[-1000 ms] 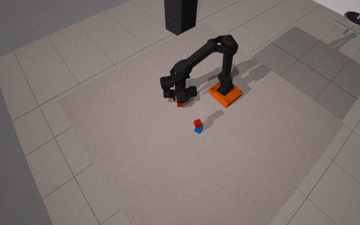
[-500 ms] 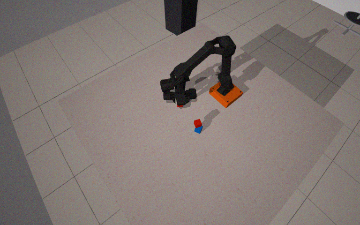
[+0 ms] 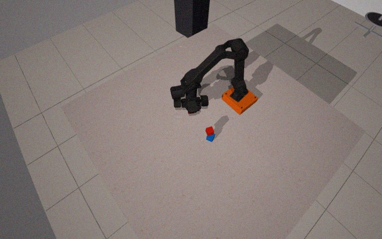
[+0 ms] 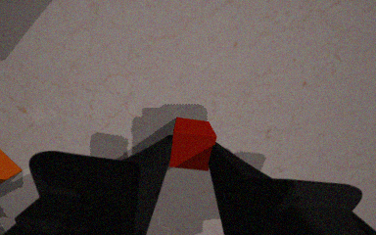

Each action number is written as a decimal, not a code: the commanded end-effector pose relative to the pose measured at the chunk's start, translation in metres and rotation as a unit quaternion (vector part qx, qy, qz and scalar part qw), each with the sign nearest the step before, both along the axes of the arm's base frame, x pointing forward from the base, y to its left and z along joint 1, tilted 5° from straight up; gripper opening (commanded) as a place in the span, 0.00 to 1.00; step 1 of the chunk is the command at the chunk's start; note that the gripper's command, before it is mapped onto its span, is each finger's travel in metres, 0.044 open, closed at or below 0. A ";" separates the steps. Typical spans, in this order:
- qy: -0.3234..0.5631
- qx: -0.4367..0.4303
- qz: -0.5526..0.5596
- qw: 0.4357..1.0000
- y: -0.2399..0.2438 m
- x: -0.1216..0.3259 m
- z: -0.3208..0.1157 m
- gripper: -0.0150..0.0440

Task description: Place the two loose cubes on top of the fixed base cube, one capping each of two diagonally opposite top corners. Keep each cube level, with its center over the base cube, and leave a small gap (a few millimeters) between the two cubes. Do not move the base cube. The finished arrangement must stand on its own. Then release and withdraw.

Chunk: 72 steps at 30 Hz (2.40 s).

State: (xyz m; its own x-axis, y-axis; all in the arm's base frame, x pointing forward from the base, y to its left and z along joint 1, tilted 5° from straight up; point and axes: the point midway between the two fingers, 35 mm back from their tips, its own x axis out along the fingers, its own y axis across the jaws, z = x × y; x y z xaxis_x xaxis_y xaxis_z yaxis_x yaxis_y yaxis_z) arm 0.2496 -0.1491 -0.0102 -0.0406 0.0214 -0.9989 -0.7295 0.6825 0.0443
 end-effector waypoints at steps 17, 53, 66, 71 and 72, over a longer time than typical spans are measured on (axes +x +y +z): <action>0.004 0.000 0.002 1.000 -0.004 0.006 0.041 0.43; 0.002 0.002 0.025 1.000 0.026 0.026 0.106 0.43; -0.001 0.004 0.051 0.999 0.062 0.044 0.106 0.43; -0.001 0.005 0.061 0.998 0.077 0.050 0.106 0.43; -0.001 0.006 0.063 0.998 0.080 0.051 0.106 0.43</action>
